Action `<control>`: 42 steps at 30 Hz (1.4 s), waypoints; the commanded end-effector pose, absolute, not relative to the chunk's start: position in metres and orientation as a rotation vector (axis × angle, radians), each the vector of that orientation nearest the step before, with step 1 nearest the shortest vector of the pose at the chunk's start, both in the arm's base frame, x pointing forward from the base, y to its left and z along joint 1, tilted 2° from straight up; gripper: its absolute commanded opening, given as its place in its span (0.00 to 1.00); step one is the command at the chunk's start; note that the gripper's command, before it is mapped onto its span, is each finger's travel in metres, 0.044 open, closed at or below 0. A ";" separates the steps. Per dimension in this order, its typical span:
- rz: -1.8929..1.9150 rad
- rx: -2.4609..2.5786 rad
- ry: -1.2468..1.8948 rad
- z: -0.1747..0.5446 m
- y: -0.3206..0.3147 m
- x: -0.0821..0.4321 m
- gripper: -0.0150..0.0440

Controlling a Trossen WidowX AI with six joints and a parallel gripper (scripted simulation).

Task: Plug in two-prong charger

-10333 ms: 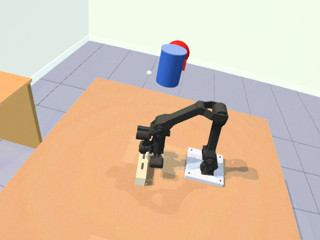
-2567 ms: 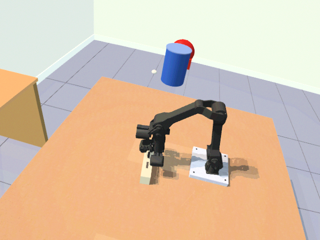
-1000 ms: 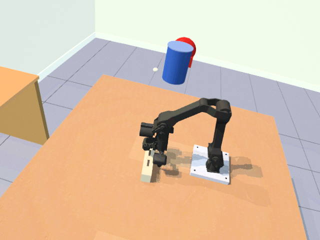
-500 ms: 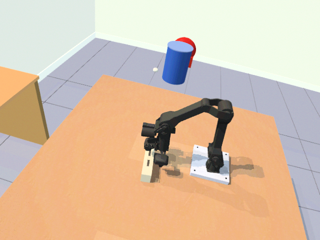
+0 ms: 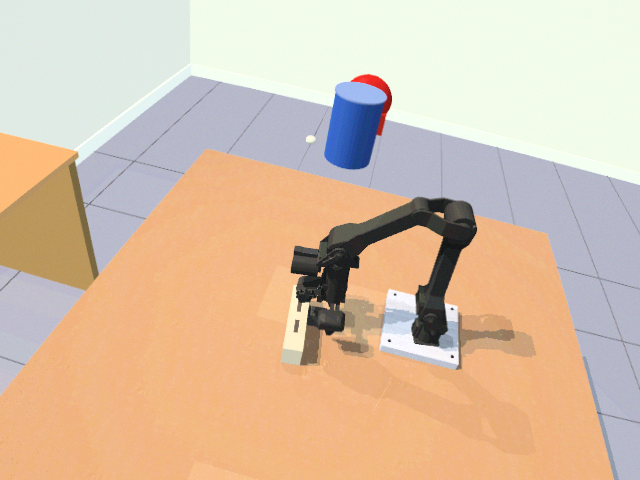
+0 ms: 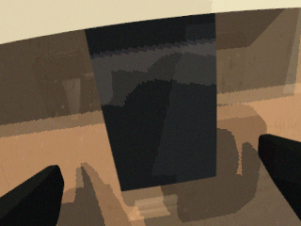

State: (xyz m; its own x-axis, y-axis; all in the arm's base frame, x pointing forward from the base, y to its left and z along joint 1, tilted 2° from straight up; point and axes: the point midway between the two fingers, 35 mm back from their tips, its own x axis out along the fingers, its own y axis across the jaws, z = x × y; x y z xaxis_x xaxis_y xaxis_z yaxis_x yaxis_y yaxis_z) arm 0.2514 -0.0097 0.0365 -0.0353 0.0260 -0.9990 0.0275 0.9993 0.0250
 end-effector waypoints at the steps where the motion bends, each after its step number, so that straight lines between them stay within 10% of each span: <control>1: 0.003 0.041 1.606 0.036 -0.009 0.245 1.00; 26: -0.001 0.042 1.601 0.035 -0.009 0.220 1.00; 42: -0.009 0.035 1.005 0.112 -0.011 0.236 1.00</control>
